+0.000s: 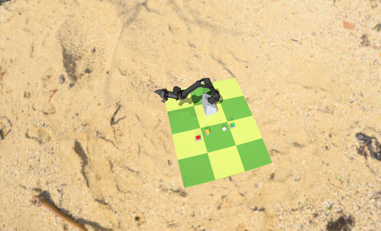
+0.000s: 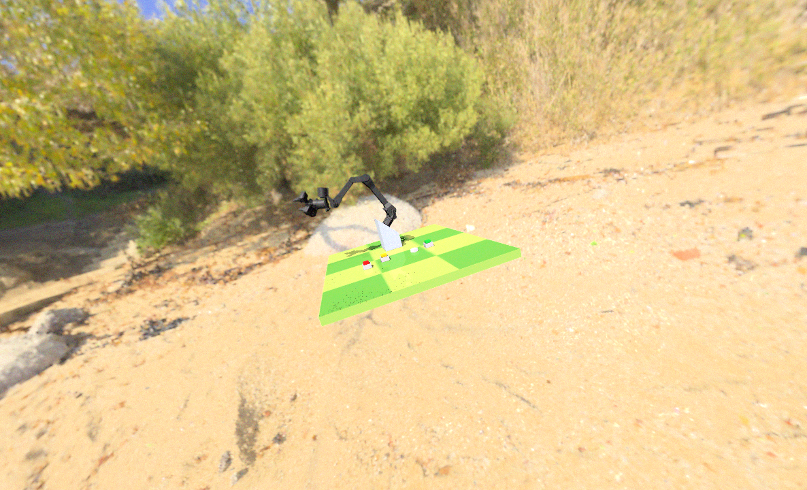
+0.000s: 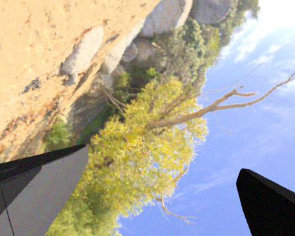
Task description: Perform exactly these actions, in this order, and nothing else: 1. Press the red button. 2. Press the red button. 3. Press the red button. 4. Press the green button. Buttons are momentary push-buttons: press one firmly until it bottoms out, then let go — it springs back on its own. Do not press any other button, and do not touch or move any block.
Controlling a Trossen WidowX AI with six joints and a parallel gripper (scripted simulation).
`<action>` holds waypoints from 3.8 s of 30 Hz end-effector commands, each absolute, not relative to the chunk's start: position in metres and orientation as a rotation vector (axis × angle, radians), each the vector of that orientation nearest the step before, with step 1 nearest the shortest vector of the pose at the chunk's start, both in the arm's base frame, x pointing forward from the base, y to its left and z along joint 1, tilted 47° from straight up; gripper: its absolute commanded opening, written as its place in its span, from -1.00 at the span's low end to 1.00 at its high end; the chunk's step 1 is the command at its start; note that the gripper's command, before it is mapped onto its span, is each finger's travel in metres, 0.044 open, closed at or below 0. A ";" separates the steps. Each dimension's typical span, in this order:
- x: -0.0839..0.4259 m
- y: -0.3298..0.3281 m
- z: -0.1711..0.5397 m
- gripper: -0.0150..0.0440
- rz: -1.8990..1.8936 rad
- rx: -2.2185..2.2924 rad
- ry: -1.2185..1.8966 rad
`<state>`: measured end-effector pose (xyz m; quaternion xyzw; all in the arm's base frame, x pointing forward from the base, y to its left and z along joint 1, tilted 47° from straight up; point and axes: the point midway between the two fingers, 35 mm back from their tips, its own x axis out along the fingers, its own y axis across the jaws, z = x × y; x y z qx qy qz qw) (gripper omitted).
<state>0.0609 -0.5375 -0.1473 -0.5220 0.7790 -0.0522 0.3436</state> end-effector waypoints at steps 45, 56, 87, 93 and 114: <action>0.336 -0.086 -0.143 0.86 0.775 0.475 1.538; 0.329 -0.041 -0.186 0.15 0.778 0.478 1.537; 0.326 -0.027 -0.201 -0.42 0.778 0.478 1.537; 0.325 -0.019 -0.207 -0.42 0.779 0.479 1.536; 0.324 -0.017 -0.210 -0.42 0.779 0.479 1.536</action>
